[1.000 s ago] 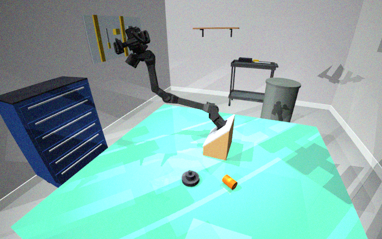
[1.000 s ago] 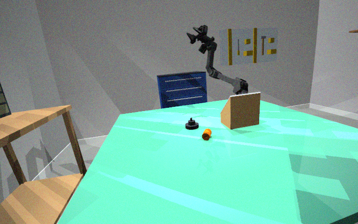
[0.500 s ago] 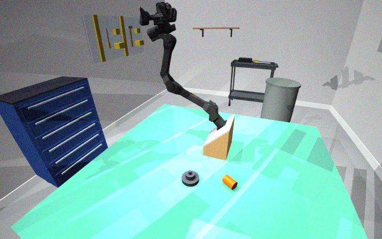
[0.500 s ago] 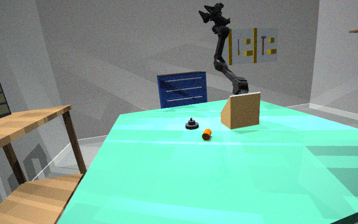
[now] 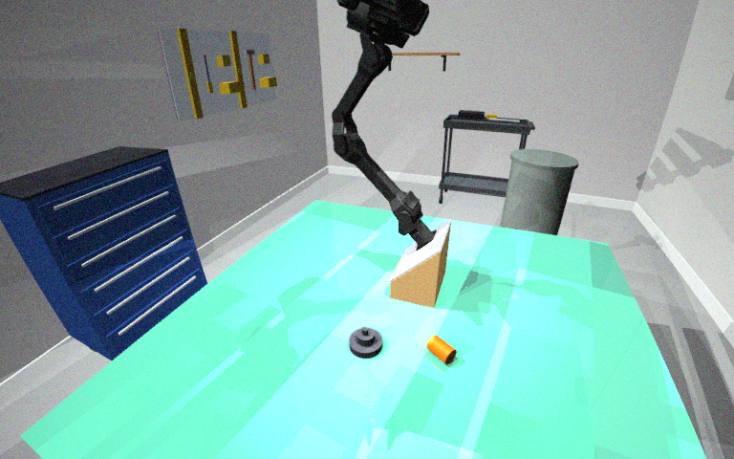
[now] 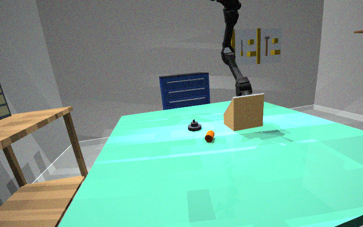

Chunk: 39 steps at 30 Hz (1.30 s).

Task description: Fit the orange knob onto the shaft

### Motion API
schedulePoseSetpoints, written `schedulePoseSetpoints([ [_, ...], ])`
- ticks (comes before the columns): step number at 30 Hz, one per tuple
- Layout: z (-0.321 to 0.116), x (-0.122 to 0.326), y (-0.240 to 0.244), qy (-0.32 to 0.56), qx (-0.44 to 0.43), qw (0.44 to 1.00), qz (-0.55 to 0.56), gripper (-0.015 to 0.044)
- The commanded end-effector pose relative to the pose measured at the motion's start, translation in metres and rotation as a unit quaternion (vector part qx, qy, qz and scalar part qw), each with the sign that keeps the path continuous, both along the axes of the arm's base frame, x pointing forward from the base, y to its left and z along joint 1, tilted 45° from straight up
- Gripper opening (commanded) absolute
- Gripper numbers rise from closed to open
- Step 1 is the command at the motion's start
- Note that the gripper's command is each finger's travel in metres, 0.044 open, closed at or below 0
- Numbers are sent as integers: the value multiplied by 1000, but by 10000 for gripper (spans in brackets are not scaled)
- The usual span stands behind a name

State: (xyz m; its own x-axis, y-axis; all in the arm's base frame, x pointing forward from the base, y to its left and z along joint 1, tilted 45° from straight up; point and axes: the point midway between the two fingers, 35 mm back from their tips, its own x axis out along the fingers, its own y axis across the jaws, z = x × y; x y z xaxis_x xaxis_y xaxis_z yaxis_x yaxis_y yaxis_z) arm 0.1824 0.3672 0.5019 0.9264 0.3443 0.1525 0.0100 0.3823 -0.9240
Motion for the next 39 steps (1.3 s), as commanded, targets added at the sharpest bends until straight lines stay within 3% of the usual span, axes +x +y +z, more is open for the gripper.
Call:
schedulePoseSetpoints([
  [1, -57, 39, 22, 32, -54, 998, -20, 440],
  [12, -218, 138, 19, 161, -165, 968, -96, 440],
  [23, -381, 202, -61, 328, -244, 891, -199, 440],
  [31, -487, 207, -154, 459, -274, 792, -295, 440],
  [39, -572, 165, -262, 586, -281, 643, -406, 440],
])
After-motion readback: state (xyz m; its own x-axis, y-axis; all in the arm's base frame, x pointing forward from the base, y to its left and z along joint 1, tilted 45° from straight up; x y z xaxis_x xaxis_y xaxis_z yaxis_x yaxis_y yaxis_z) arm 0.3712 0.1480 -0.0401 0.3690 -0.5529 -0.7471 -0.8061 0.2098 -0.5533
